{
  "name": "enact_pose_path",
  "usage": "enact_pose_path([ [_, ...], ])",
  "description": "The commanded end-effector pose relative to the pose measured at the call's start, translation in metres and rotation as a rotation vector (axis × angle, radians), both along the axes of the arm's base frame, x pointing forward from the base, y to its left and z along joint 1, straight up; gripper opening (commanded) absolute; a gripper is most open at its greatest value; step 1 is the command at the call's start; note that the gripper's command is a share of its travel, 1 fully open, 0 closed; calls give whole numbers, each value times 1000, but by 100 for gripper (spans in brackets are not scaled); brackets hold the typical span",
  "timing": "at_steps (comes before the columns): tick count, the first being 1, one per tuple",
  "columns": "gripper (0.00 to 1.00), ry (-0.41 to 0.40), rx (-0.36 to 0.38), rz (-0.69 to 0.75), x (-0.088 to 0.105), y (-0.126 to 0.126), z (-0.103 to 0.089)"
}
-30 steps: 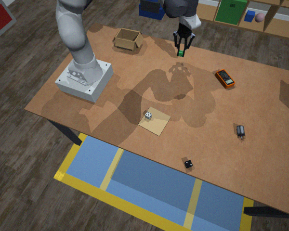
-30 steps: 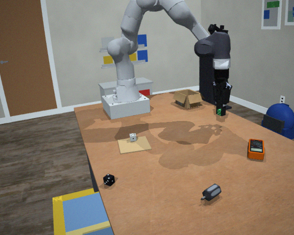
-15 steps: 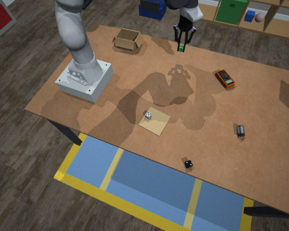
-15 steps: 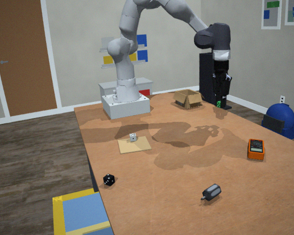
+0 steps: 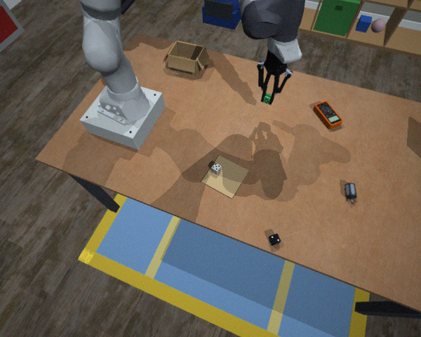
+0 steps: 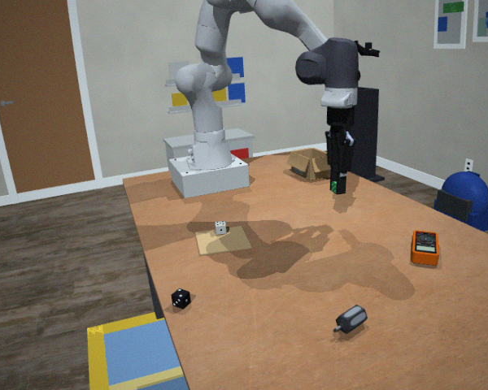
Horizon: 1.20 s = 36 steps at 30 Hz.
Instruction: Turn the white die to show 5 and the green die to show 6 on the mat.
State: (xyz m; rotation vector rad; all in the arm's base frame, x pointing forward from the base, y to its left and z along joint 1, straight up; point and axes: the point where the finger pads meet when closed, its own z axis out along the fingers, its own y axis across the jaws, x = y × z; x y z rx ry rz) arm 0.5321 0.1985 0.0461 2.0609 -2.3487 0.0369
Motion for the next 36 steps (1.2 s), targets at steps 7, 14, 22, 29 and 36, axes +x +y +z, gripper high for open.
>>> enact_pose_path([
  [7,24,0,10,-15,18,-142,3],
  [14,24,-4,19,-129,-10,-298,6],
  [22,24,-7,25,-174,-32,-355,8],
  [29,24,-7,25,-174,-32,-355,8],
  [36,24,-7,24,-174,-32,-355,6],
])
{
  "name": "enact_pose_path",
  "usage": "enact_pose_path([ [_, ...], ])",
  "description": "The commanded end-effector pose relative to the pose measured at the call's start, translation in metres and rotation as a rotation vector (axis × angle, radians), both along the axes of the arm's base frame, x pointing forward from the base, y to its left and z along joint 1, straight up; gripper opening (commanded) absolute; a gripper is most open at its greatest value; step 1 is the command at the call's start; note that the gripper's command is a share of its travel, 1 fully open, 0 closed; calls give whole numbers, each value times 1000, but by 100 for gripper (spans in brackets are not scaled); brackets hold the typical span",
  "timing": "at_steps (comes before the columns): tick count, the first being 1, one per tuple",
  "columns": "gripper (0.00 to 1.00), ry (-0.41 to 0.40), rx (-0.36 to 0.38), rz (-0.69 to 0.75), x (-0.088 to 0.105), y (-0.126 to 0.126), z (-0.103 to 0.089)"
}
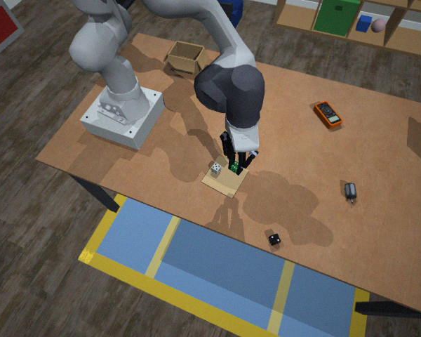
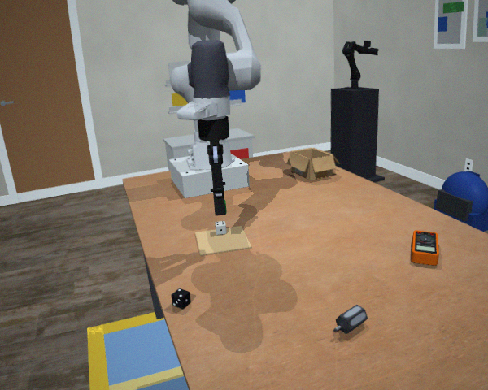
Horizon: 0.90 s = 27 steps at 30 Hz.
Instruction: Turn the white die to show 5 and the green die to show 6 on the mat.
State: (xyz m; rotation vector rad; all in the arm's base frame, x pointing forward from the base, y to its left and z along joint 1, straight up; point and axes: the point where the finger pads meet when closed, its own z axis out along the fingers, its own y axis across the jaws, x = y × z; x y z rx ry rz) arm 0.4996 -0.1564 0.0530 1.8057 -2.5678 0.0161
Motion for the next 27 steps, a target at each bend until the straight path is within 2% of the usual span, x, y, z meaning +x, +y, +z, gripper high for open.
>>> enact_pose_path([
  [1,24,-3,4,41,1,0,-2],
  [6,24,-2,4,40,1,0,-13],
  [14,24,-2,4,40,2,-1,-49],
  [16,24,-2,4,40,2,-1,-49],
  [22,24,-2,4,40,2,-1,-76],
  [27,24,-2,4,40,2,-1,-90],
])
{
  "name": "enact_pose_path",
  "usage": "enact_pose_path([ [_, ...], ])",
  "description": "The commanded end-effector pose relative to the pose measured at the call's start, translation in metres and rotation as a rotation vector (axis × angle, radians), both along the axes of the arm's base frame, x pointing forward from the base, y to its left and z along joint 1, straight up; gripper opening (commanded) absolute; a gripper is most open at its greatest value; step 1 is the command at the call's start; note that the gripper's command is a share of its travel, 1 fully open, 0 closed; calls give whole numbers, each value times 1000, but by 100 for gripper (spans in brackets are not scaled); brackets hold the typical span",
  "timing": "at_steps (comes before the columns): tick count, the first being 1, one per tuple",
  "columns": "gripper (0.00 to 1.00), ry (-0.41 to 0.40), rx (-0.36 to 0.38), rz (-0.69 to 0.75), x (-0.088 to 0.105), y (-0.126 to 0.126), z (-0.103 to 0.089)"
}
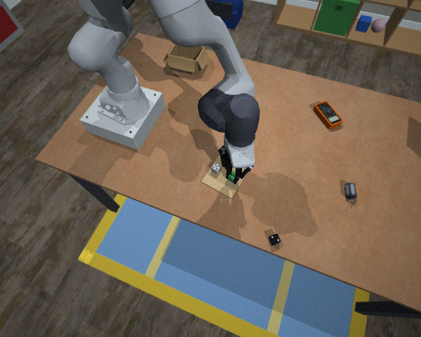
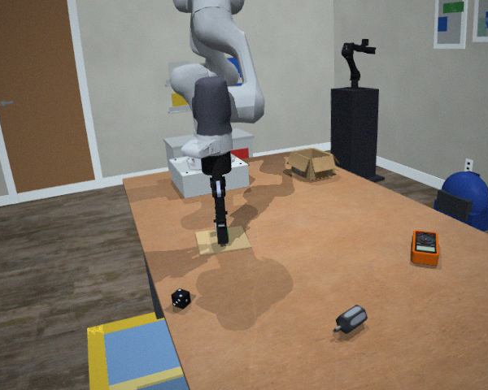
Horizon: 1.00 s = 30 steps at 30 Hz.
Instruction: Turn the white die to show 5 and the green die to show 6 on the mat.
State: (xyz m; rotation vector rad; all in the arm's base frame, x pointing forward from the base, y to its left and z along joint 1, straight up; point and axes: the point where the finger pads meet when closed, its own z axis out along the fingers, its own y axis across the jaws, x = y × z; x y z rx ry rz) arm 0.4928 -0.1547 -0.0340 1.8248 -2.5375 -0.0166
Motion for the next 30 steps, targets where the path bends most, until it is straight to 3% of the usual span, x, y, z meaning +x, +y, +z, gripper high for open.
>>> enact_pose_path([
  [1,24,-26,-5,19,9,-3,-5],
  [30,24,-26,-5,19,9,-3,-8],
])
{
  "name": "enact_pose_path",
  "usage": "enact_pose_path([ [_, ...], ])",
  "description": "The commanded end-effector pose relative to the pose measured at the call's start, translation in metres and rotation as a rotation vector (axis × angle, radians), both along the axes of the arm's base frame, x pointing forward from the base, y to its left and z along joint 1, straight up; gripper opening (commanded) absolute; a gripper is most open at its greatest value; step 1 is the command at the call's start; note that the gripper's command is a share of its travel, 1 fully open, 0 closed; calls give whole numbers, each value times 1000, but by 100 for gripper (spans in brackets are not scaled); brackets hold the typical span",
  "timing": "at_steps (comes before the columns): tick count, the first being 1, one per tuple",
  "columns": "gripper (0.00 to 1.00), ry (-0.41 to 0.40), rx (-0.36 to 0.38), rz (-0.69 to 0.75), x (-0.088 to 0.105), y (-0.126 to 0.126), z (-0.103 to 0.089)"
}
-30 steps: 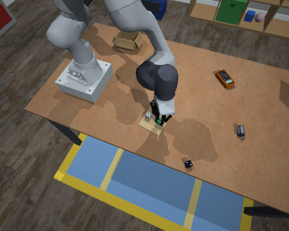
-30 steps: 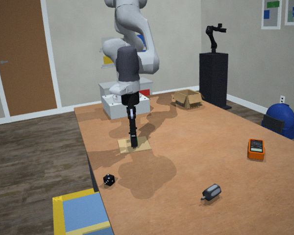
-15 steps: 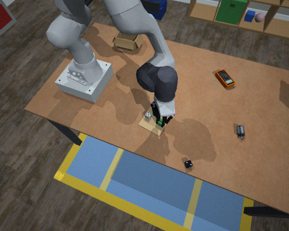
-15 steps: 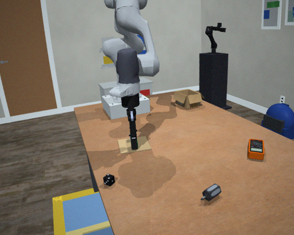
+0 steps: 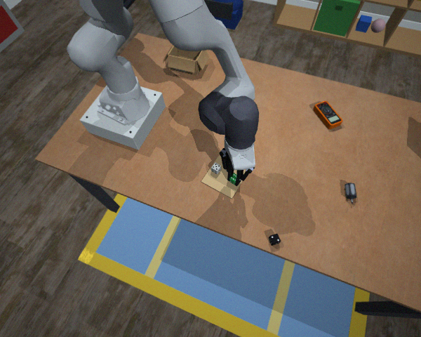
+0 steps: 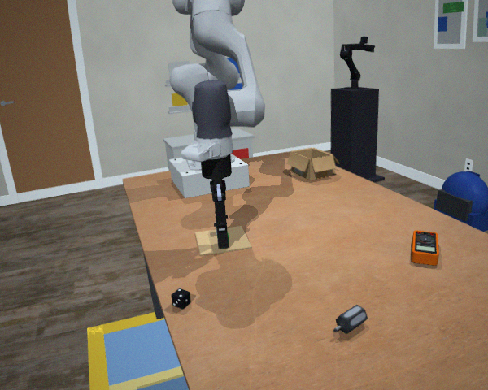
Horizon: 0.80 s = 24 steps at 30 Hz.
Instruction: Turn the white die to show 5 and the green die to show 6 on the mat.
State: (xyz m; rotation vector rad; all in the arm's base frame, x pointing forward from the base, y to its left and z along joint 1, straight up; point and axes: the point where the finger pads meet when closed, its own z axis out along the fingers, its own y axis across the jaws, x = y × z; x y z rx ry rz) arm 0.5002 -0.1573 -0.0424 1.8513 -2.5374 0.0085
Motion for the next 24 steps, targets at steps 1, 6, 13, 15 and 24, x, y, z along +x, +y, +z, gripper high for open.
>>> enact_pose_path([
  [1,24,-4,-1,5,2,0,0],
  [6,24,-4,-1,5,2,0,0],
  [13,24,-4,-1,5,2,0,0],
  [15,24,-4,-1,5,2,0,0],
  [24,24,-4,-1,8,3,-2,0],
])
